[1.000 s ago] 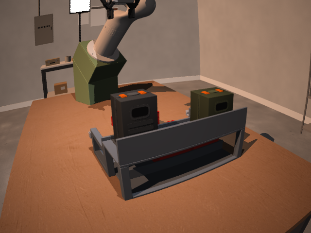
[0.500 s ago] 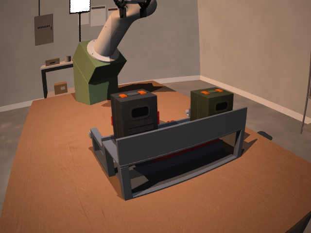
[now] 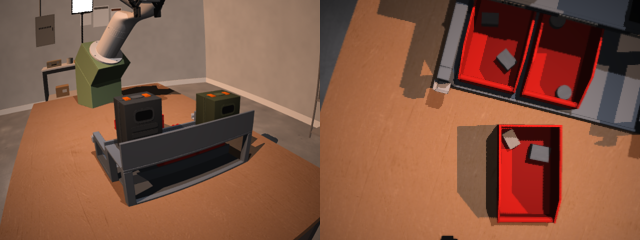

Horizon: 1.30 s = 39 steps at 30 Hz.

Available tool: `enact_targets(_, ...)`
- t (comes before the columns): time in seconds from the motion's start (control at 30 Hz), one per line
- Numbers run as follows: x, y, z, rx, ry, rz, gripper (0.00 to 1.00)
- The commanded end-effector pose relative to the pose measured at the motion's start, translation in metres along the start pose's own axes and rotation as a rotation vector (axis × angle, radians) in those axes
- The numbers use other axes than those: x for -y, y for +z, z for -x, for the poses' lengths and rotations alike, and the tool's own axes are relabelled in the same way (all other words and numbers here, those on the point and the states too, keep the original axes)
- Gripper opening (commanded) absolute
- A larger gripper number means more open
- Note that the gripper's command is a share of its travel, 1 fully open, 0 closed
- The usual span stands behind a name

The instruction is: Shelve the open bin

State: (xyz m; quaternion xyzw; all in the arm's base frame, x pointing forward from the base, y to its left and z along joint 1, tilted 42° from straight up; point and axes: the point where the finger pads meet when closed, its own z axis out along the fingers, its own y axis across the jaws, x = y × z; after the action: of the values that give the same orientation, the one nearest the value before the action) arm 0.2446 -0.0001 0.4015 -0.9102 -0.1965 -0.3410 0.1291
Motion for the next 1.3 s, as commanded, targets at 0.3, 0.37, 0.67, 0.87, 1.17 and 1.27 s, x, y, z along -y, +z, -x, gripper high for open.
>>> enact_targets(0.3, 0.021, 0.000, -0.013, 0.009, 0.002, 0.009, 1.00)
enact_targets(0.37, 0.017, 0.000, -0.011, 0.006, 0.001, 0.007, 1.00)
enact_targets(0.67, 0.013, 0.000, -0.009, 0.009, 0.002, 0.009, 1.00)
enact_targets(0.87, 0.013, 0.000, -0.009, 0.009, 0.002, 0.009, 1.00)
enact_targets(1.17, 0.008, 0.000, -0.006, 0.009, 0.002, 0.009, 1.00)
enact_targets(1.27, 0.008, 0.000, -0.006, 0.009, 0.002, 0.009, 1.00)
